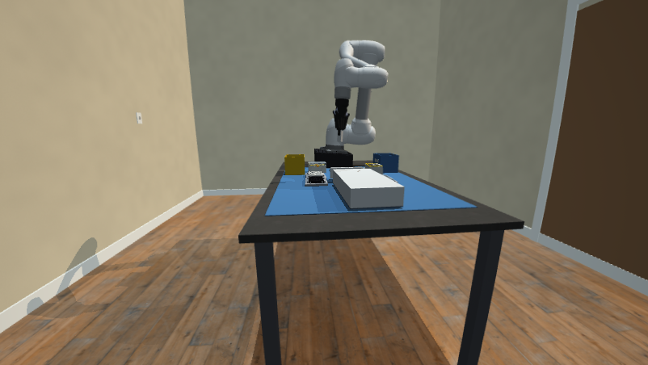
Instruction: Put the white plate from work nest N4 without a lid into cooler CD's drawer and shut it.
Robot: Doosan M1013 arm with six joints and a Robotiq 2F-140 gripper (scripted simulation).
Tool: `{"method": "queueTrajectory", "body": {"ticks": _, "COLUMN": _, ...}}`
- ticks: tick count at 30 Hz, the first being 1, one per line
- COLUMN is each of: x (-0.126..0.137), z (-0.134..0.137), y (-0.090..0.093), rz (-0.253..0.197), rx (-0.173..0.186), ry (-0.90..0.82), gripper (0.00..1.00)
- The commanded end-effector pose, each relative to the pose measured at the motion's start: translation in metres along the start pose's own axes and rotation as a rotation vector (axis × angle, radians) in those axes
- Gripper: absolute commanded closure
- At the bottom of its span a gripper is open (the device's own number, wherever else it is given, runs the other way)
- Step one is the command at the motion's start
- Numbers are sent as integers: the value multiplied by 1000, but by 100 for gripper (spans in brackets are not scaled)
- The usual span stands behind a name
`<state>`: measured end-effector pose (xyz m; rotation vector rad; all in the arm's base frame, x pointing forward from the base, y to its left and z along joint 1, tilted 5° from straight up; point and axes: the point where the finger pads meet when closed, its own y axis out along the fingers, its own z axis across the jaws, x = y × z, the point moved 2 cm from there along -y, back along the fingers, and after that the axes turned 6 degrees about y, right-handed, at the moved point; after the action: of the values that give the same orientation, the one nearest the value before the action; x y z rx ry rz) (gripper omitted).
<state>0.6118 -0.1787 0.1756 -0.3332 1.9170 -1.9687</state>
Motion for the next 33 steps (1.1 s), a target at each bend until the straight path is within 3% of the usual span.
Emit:
{"method": "queueTrajectory", "body": {"ticks": 1, "x": 10, "z": -16, "y": -1, "rz": -8, "rx": -17, "ry": 78, "gripper": 100}}
{"method": "queueTrajectory", "body": {"ticks": 33, "x": 72, "z": -93, "y": -12, "rz": -31, "rx": -61, "ry": 492, "gripper": 100}}
